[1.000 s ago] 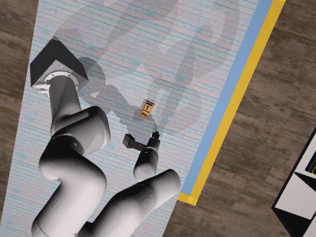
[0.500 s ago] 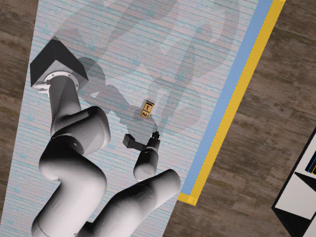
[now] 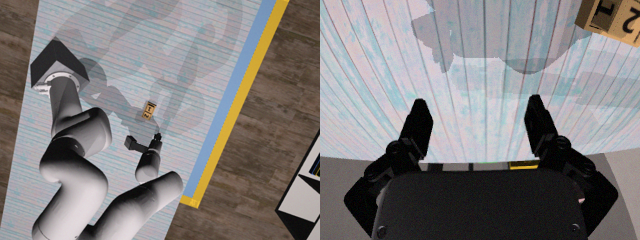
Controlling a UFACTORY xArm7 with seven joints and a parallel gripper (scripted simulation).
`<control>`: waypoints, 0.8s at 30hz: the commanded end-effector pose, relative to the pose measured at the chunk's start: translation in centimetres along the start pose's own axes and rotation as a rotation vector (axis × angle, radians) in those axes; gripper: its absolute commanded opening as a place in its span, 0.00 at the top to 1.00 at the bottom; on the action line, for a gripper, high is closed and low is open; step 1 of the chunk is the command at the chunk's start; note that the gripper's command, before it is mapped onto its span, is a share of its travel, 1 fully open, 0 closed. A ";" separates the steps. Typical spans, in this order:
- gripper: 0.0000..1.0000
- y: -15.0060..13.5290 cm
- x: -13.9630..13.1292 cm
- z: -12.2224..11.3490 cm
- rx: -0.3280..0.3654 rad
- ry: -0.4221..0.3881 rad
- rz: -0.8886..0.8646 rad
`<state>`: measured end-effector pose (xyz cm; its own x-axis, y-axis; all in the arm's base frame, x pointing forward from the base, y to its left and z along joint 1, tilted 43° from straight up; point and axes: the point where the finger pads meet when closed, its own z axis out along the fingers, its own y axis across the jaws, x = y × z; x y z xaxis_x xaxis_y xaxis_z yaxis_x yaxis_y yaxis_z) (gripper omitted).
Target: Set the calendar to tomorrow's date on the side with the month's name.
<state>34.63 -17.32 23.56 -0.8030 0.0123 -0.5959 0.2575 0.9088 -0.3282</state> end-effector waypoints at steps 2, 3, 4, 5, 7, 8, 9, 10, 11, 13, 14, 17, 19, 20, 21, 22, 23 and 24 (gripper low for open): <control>0.00 0.0 -0.1 0.0 0.001 -0.002 0.000; 0.00 0.0 -0.1 -0.1 0.001 -0.002 0.000; 0.00 0.0 -0.1 -0.1 0.001 -0.002 0.000; 0.00 0.0 -0.1 -0.1 0.001 -0.002 0.000; 0.00 0.0 -0.1 -0.1 0.001 -0.002 0.000; 0.00 0.0 -0.1 -0.2 0.001 -0.002 0.000; 0.00 0.0 -0.1 -0.4 0.001 -0.002 0.000; 0.00 0.0 -0.1 -0.6 0.001 -0.002 0.000; 0.00 0.0 -0.1 -0.9 0.001 -0.002 0.000; 0.00 0.0 -0.1 -1.6 0.001 -0.002 0.000; 0.00 0.0 -0.1 -2.0 0.001 -0.002 0.000; 0.00 0.0 -0.1 -3.4 0.001 -0.002 0.000; 0.00 0.0 -0.1 -4.3 0.001 -0.002 0.000; 0.00 0.0 -0.1 -4.7 0.001 -0.002 0.000; 0.00 0.0 -0.1 -5.1 0.001 -0.002 0.000; 0.00 0.0 -0.1 -5.1 0.001 -0.002 0.000; 0.00 0.0 -0.1 -5.1 0.001 -0.002 0.000; 0.00 0.0 -0.1 -5.4 0.001 -0.002 0.000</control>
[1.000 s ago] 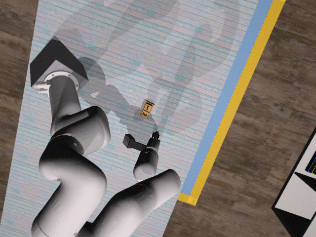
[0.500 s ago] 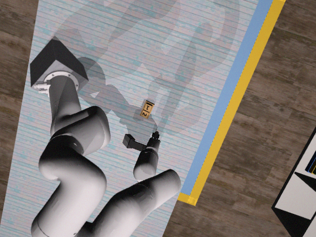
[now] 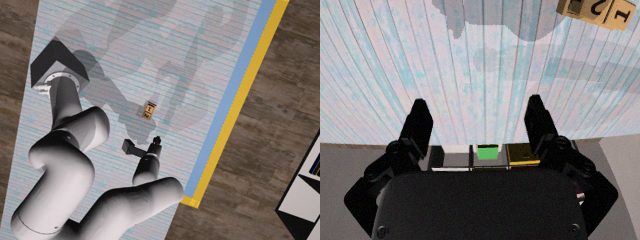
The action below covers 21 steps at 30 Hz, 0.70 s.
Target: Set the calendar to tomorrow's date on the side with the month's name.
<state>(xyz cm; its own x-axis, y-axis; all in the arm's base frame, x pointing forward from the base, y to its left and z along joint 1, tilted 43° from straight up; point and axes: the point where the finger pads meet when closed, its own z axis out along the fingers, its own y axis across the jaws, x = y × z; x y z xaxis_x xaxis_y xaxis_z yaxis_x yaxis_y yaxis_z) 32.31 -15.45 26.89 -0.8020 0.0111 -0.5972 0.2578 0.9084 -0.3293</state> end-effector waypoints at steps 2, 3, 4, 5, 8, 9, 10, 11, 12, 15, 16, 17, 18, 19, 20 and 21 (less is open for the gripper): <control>0.00 0.0 0.0 -1.3 0.000 0.000 0.000; 0.00 0.0 0.0 -1.5 0.000 0.000 0.000; 0.00 0.0 0.0 -1.5 0.000 0.000 0.000; 0.00 0.0 0.0 -1.6 0.000 0.000 0.000; 0.00 0.0 0.0 -1.6 0.000 0.000 0.000; 0.00 0.0 0.0 -1.6 0.000 0.000 0.000; 0.00 0.0 0.0 -1.6 0.000 0.000 0.000; 0.00 0.0 0.0 -1.6 0.000 0.000 0.000; 0.00 0.0 0.0 -1.6 0.000 0.000 0.000; 0.00 0.0 0.0 -1.6 0.000 0.000 0.000; 0.00 0.0 0.0 -1.6 0.000 0.000 0.000; 0.00 0.0 0.0 -1.6 0.000 0.000 0.000; 0.00 0.1 0.1 -1.6 -0.001 0.001 -0.007; 0.00 0.6 0.3 -1.5 -0.004 0.005 -0.050; 0.00 1.8 0.8 -1.4 -0.010 0.011 -0.148; 0.00 2.2 1.0 -1.4 -0.012 0.014 -0.186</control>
<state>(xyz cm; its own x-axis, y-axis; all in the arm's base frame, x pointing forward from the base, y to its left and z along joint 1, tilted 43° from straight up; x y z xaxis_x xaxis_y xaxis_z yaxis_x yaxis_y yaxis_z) 31.37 -14.49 27.64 -0.8144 -0.0219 -0.5799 0.2251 0.9091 -0.3504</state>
